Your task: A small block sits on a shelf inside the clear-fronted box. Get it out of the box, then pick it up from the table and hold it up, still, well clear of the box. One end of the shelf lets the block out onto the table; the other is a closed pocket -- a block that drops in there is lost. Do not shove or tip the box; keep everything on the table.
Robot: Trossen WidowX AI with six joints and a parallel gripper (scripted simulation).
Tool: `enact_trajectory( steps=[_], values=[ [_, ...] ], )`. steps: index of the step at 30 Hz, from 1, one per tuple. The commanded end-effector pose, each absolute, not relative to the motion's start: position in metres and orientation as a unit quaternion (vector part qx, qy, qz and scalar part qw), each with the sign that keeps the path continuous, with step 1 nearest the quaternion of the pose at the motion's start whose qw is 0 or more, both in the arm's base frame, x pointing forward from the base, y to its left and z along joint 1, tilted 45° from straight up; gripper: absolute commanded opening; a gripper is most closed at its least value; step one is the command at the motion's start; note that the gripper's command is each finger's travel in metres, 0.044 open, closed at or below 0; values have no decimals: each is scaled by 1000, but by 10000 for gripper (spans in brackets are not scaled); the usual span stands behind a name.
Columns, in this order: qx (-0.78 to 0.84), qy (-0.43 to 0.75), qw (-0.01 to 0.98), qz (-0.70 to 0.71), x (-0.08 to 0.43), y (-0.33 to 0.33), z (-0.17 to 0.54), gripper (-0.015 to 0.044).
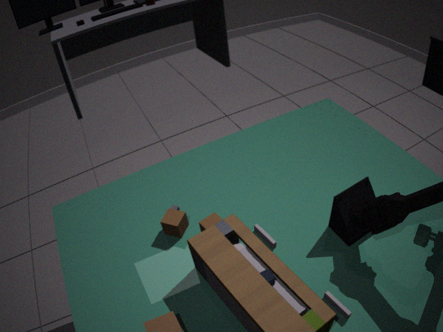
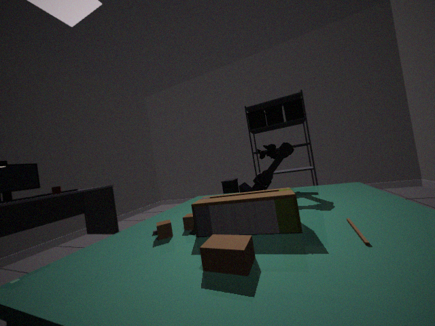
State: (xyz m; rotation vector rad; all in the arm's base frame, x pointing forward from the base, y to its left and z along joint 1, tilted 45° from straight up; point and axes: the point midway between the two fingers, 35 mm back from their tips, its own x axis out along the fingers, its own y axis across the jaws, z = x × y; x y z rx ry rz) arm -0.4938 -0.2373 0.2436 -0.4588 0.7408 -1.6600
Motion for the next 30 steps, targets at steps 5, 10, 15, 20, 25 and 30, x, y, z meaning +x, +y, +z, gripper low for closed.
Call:
enact_trajectory(
  steps=[5,10,15,20,25,30],
  values=[
    [-194,316,631,-682,-459,-294,237,400],
    [-191,316,676,-637,-407,-357,228,400],
    [-198,310,724,-584,-337,-410,230,400],
    [-200,317,767,-521,-266,-452,219,400],
    [-203,324,808,-449,-183,-481,208,400],
    [-209,333,842,-369,-97,-495,197,400]
  ],
)
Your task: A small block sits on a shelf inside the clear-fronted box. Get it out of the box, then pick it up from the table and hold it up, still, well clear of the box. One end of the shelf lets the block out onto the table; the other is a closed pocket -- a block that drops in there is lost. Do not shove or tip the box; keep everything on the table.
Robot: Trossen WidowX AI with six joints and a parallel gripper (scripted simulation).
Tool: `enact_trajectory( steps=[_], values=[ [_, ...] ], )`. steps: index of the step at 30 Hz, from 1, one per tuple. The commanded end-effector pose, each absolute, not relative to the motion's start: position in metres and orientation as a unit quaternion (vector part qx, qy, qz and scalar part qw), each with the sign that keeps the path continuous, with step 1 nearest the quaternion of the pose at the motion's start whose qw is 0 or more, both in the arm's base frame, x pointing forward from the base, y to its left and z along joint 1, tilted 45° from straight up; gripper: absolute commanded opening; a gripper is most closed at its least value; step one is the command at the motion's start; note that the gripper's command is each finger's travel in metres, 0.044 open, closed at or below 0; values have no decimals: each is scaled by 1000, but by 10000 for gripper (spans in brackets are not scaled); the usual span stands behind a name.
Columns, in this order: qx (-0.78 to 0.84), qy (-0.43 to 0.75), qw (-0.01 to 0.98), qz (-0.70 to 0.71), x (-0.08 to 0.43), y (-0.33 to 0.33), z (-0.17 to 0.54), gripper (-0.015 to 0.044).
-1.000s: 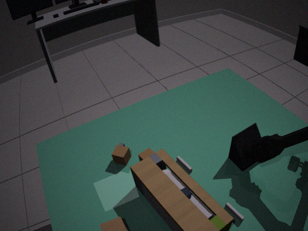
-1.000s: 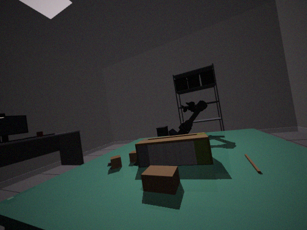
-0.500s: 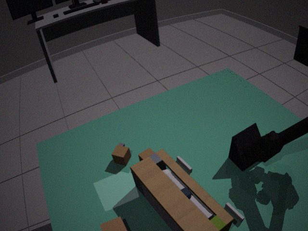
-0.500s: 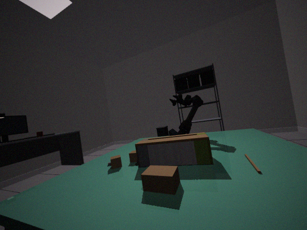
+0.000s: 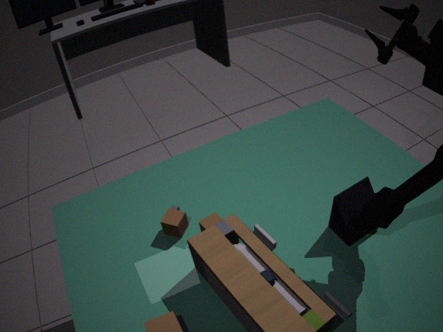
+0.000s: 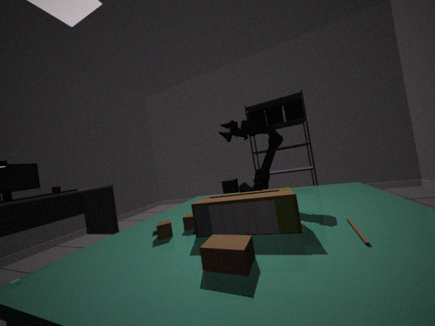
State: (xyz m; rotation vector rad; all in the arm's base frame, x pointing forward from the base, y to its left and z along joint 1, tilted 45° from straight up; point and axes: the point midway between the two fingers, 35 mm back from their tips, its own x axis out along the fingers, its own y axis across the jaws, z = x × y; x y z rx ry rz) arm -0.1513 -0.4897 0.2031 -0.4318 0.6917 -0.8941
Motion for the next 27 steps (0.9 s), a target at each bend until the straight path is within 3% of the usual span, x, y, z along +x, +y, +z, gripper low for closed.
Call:
enact_trajectory(
  steps=[1,11,27],
  values=[
    [-210,327,849,-357,-80,-494,199,400],
    [-224,332,893,-205,67,-471,186,400],
    [-281,345,889,103,263,-331,155,400]
  ],
)
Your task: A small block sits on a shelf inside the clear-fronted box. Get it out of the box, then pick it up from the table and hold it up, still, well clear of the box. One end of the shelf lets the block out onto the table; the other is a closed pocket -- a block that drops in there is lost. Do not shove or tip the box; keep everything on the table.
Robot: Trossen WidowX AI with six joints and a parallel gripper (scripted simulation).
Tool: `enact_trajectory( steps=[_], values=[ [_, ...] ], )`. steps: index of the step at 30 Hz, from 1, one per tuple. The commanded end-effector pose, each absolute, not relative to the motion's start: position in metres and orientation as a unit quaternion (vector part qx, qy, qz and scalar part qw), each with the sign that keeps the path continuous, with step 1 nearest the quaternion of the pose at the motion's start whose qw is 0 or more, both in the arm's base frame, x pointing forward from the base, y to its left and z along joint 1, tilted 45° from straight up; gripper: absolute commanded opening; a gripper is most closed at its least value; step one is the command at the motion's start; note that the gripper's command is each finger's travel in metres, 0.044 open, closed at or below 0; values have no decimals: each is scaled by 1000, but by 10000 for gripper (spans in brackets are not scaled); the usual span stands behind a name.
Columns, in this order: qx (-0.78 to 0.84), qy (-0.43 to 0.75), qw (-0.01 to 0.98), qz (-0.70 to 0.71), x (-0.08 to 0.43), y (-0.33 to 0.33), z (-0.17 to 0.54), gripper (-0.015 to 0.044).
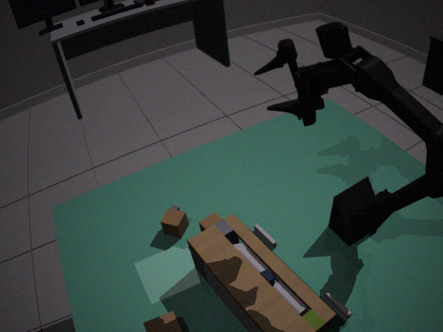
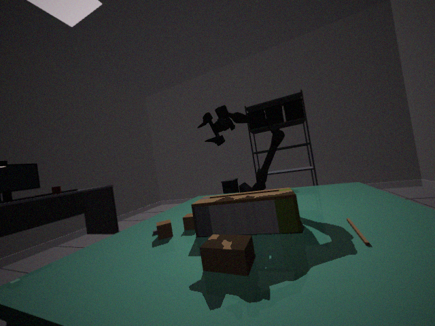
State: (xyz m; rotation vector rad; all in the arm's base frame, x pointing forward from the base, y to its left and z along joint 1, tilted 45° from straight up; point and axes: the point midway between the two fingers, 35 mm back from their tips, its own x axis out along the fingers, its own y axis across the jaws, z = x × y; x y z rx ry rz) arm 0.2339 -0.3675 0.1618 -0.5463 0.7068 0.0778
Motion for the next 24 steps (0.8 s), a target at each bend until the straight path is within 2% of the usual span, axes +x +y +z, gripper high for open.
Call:
enact_trajectory(
  steps=[1,11,19,24],
  values=[
    [-287,347,884,123,271,-319,153,400],
    [-364,354,768,391,325,-160,135,400],
    [-421,327,605,592,306,-35,132,400],
    [-438,310,551,639,295,-11,133,400]
  ],
)
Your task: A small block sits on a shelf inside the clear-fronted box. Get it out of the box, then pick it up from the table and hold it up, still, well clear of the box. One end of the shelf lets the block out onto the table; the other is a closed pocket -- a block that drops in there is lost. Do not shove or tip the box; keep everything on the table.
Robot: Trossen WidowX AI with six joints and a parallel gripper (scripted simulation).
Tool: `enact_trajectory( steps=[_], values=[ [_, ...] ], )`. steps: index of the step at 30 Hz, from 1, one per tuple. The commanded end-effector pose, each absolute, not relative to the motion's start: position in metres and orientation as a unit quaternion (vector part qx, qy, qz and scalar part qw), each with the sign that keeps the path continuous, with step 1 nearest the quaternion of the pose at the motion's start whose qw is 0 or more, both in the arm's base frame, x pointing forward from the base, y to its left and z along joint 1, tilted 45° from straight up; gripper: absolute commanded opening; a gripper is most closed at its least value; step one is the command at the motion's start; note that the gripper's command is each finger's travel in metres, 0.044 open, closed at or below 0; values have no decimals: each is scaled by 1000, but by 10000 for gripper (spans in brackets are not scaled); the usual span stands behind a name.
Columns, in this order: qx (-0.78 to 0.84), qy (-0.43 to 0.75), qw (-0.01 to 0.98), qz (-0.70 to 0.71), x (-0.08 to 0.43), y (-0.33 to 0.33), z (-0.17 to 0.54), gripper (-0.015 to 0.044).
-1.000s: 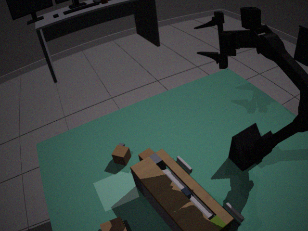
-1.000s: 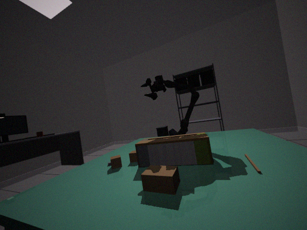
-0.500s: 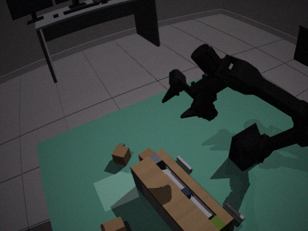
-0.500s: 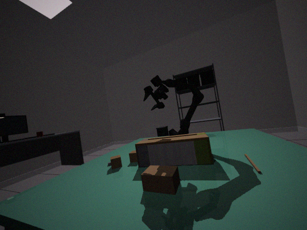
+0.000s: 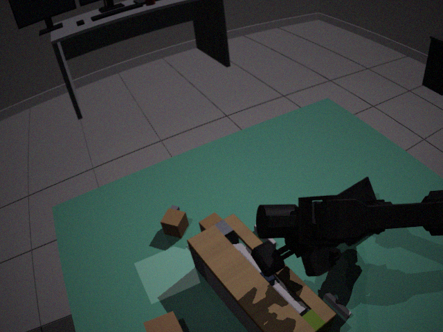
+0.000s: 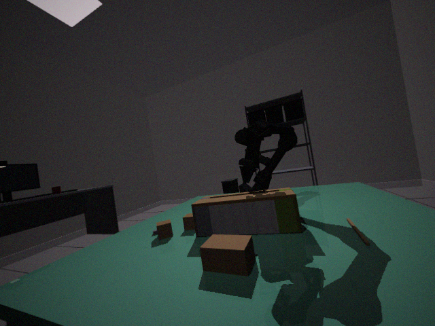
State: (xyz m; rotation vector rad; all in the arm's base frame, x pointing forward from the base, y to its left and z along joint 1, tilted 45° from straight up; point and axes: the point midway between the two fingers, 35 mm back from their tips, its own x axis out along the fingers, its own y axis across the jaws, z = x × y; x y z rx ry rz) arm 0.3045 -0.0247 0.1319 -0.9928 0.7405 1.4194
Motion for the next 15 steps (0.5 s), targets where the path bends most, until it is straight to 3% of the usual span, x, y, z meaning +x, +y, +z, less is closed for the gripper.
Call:
enact_trajectory(
  steps=[1,15],
  values=[
    [-438,310,551,639,295,-11,133,400],
    [-438,310,551,639,295,-2,125,400]
  ],
)
